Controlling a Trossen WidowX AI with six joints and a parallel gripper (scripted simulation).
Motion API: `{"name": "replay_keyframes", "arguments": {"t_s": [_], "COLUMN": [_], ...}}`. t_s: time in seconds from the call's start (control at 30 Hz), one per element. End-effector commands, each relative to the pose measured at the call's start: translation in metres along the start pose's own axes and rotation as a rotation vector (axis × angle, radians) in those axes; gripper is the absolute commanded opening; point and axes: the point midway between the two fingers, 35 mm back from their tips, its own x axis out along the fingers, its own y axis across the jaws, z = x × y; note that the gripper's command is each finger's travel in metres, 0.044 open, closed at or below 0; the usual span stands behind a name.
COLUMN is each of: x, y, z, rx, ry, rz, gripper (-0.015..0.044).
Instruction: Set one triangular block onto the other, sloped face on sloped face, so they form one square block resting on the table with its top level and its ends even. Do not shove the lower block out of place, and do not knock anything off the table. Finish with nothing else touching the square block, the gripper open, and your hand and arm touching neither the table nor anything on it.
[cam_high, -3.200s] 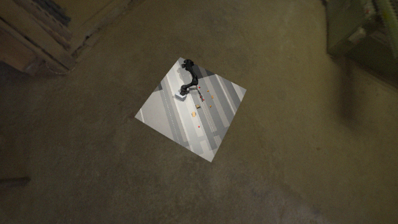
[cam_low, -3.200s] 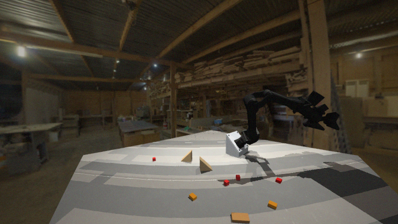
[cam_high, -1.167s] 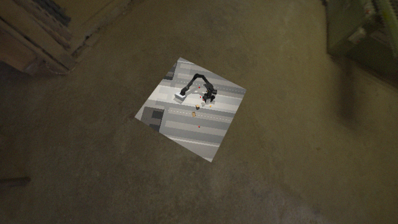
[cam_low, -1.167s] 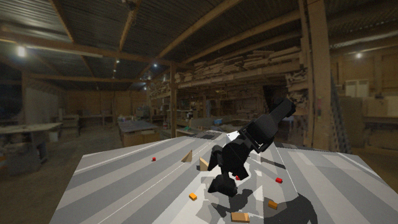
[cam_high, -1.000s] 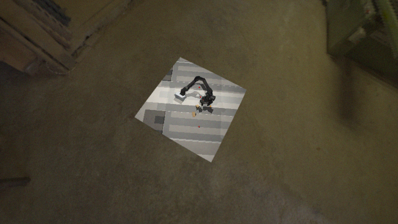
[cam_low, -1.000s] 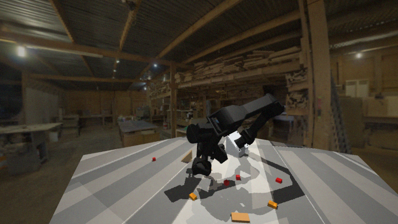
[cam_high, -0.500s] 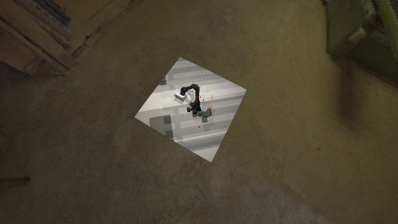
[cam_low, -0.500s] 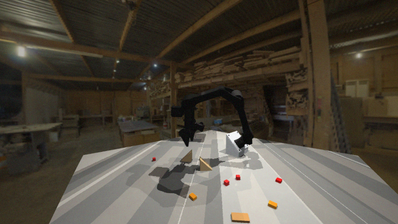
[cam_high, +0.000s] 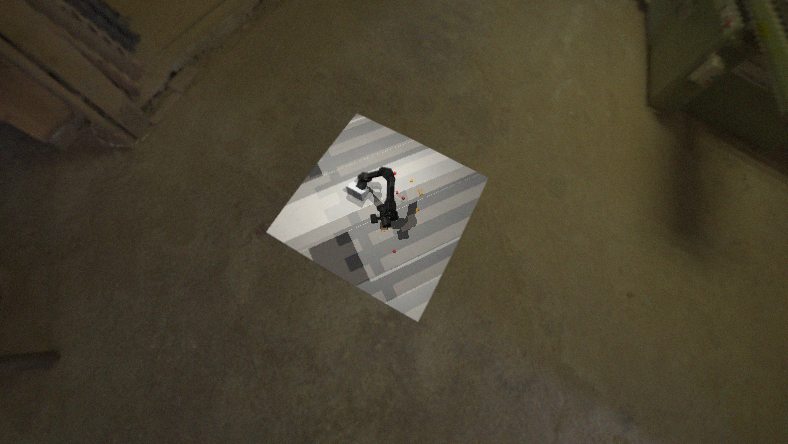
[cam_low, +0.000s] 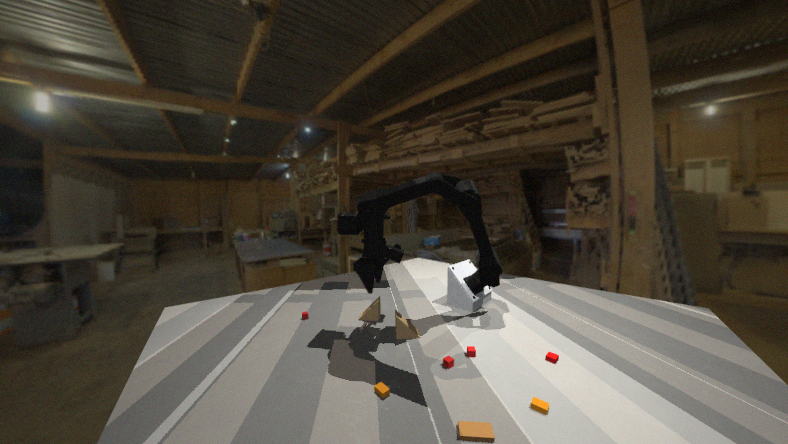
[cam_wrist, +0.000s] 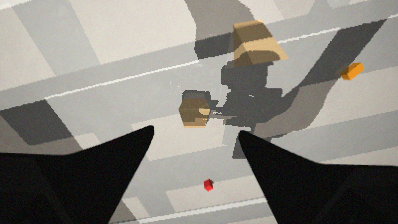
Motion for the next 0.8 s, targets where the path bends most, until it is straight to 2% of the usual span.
{"name": "replay_keyframes", "arguments": {"t_s": [0.0, 0.77], "x": [0.008, 0.045], "y": [0.000, 0.000], "z": [-0.001, -0.007], "rx": [-0.004, -0.029], "ry": [-0.005, -0.003], "rz": [-0.004, -0.003], "gripper": [0.0440, 0.0440]}}
